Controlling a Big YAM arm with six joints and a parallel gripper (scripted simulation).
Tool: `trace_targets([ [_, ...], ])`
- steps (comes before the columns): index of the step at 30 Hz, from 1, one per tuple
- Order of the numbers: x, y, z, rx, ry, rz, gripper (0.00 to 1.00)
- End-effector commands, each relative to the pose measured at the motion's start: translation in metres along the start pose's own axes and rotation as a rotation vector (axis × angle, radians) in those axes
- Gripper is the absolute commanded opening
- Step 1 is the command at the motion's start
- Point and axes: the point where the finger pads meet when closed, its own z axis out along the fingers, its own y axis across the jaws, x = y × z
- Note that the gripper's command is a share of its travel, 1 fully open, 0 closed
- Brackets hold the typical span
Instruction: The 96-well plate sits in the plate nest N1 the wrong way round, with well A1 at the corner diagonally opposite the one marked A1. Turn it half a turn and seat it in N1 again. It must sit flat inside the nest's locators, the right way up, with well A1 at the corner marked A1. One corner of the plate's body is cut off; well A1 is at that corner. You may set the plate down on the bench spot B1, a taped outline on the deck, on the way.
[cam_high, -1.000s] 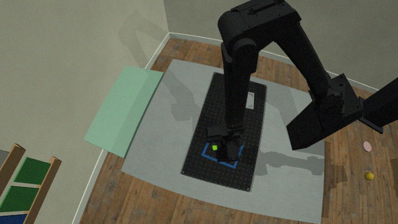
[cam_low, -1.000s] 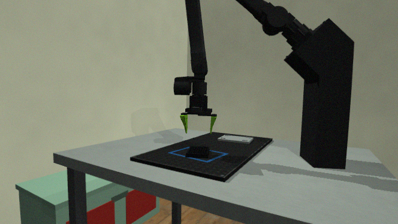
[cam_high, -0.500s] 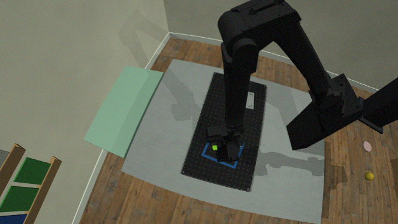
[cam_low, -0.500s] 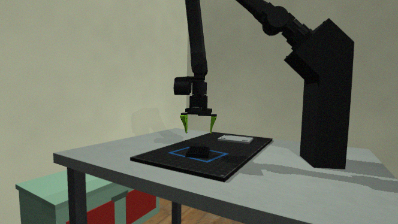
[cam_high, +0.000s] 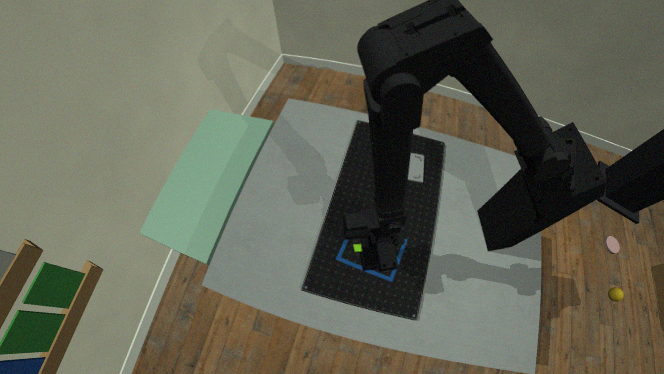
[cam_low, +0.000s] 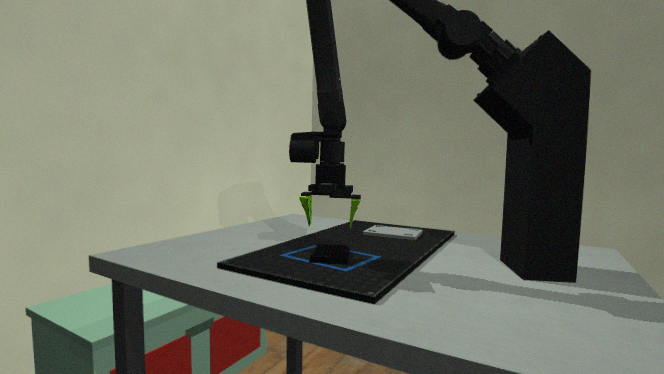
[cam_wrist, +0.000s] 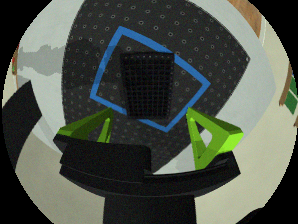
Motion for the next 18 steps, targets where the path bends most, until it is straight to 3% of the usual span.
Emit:
trace_targets([
  [1, -0.003, 0.001, 0.010, -0.001, -0.005, -0.016, 1.00],
  [18, 0.002, 0.002, 0.036, -0.002, 0.000, -0.010, 1.00],
])
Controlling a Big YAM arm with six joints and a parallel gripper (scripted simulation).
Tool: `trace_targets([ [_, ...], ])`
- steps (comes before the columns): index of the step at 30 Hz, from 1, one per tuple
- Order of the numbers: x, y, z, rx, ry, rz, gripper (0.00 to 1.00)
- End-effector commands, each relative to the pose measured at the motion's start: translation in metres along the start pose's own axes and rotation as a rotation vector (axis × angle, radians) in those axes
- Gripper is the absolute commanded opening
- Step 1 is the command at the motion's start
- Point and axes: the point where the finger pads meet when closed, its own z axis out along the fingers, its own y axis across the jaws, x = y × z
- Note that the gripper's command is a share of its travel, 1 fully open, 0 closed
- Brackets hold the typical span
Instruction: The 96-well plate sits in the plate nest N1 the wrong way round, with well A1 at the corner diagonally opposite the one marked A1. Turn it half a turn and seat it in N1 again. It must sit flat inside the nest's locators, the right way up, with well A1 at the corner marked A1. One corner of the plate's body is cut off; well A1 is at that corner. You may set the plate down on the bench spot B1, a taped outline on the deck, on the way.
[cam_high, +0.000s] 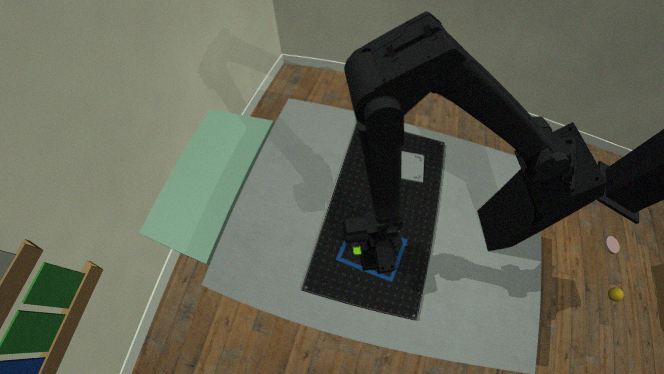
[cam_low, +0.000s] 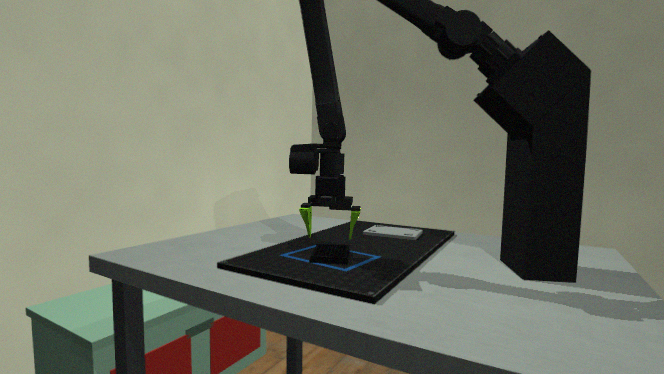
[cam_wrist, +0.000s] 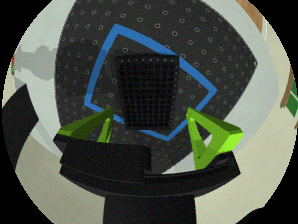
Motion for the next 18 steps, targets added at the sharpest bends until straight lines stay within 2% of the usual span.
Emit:
trace_targets([
  [1, 0.003, 0.002, 0.010, 0.000, 0.001, -0.007, 1.00],
  [6, 0.004, 0.002, 0.015, -0.001, 0.002, -0.006, 1.00],
  [7, 0.004, 0.004, 0.017, -0.010, 0.002, -0.006, 1.00],
  [18, 0.005, 0.002, 0.035, -0.001, 0.003, -0.006, 1.00],
])
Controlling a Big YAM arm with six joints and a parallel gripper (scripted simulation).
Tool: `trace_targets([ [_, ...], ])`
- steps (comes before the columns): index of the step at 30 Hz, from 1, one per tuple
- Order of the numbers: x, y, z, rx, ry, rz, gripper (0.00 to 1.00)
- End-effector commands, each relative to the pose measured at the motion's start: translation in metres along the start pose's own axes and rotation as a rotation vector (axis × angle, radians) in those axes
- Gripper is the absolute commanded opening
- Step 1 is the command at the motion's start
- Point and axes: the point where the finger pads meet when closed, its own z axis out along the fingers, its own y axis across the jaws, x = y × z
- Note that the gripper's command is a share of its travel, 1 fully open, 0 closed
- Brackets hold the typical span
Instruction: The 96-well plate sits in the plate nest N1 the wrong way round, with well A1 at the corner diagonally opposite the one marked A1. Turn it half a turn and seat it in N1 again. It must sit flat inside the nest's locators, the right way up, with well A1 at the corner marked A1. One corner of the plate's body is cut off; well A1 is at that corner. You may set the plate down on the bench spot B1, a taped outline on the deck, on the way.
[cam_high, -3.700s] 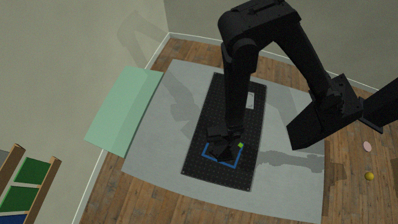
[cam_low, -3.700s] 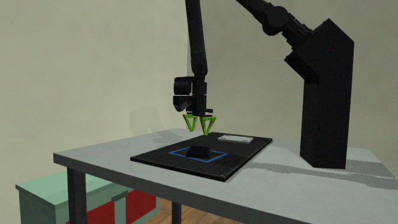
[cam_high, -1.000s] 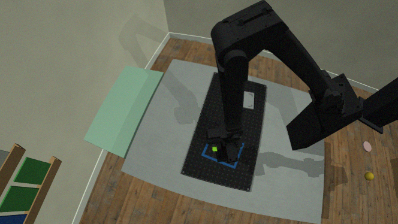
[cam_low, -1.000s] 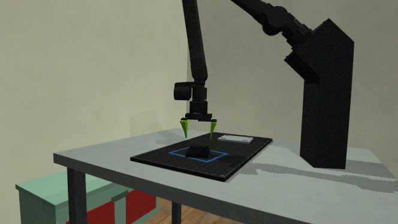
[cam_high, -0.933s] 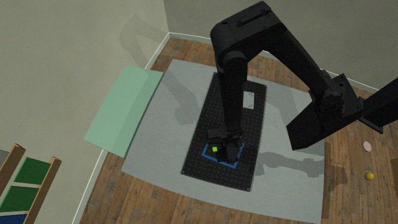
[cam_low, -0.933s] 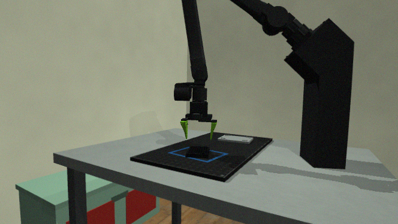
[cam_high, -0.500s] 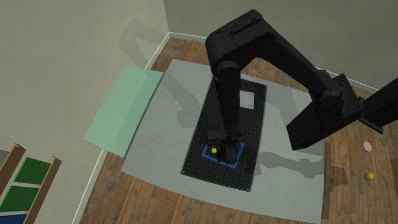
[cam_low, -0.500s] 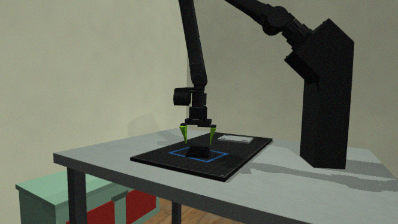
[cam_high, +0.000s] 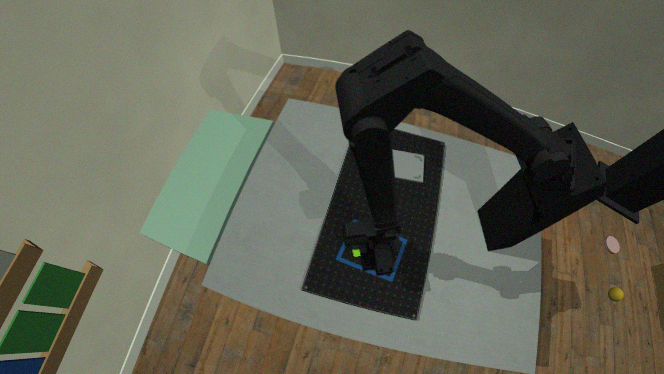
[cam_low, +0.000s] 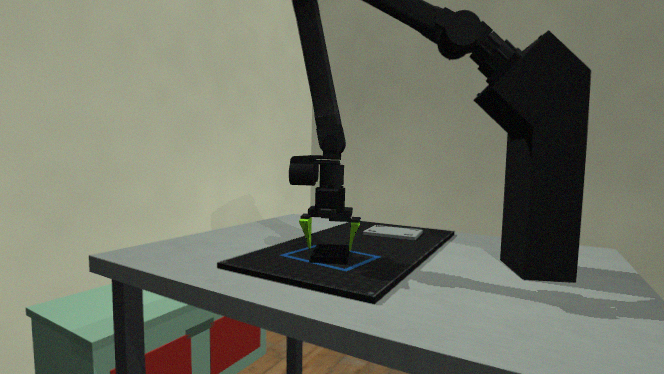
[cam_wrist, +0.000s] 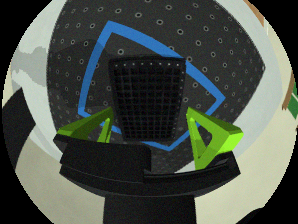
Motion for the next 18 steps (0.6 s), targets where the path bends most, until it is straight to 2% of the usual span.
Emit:
trace_targets([
  [1, 0.0051, 0.0021, 0.0101, 0.000, 0.004, -0.005, 1.00],
  [6, 0.0043, 0.0043, 0.0151, -0.009, 0.002, -0.006, 1.00],
  [8, 0.0049, 0.0022, 0.0184, 0.000, 0.003, -0.006, 1.00],
  [18, 0.0047, 0.0044, 0.0189, -0.009, 0.003, -0.005, 1.00],
])
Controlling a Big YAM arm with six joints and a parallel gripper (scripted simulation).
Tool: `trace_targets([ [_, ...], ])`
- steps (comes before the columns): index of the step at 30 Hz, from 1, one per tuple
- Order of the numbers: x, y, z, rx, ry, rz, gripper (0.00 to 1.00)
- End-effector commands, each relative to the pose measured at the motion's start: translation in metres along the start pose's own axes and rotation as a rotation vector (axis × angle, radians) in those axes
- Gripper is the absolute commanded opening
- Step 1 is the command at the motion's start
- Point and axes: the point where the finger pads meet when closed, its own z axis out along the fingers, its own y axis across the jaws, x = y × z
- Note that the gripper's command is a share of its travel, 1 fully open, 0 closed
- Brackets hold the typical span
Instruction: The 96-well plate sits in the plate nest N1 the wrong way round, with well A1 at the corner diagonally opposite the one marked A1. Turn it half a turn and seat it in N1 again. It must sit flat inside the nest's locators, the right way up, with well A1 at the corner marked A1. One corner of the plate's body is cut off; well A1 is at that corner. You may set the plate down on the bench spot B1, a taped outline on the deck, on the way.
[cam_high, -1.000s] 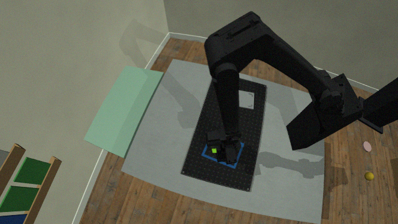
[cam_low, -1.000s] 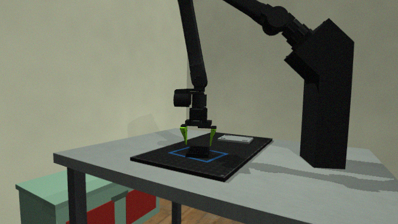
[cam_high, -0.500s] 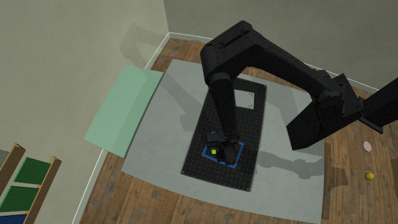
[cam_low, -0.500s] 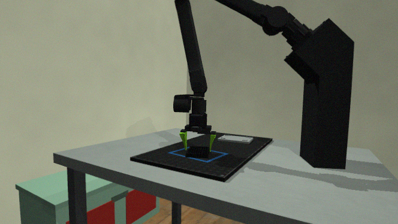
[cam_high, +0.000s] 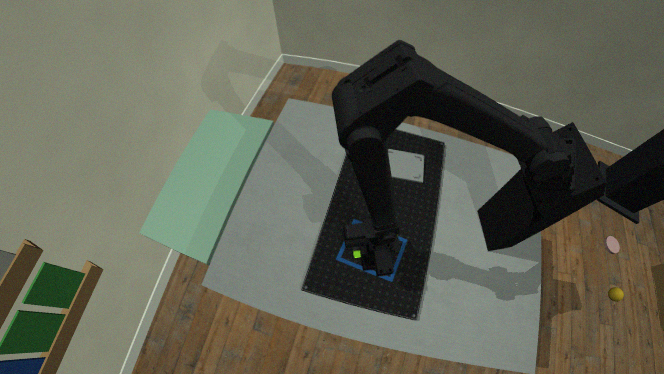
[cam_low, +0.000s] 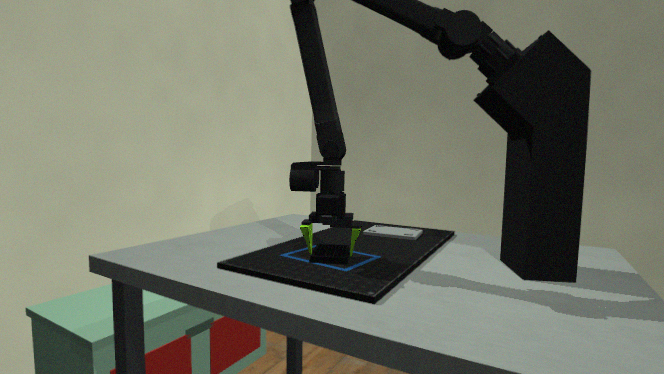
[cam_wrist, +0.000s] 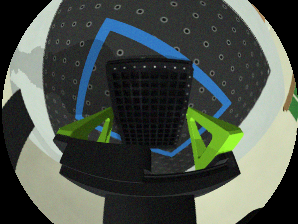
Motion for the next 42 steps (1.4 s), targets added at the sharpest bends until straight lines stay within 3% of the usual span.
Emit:
trace_targets([
  [1, 0.0048, 0.0015, 0.0048, -0.002, 0.003, -0.005, 1.00],
  [39, 0.0048, 0.0015, 0.0048, -0.002, 0.003, -0.005, 1.00],
  [40, 0.0048, 0.0015, 0.0048, -0.002, 0.003, -0.005, 0.00],
  [42, 0.0048, 0.0015, 0.0048, -0.002, 0.003, -0.004, 0.00],
])
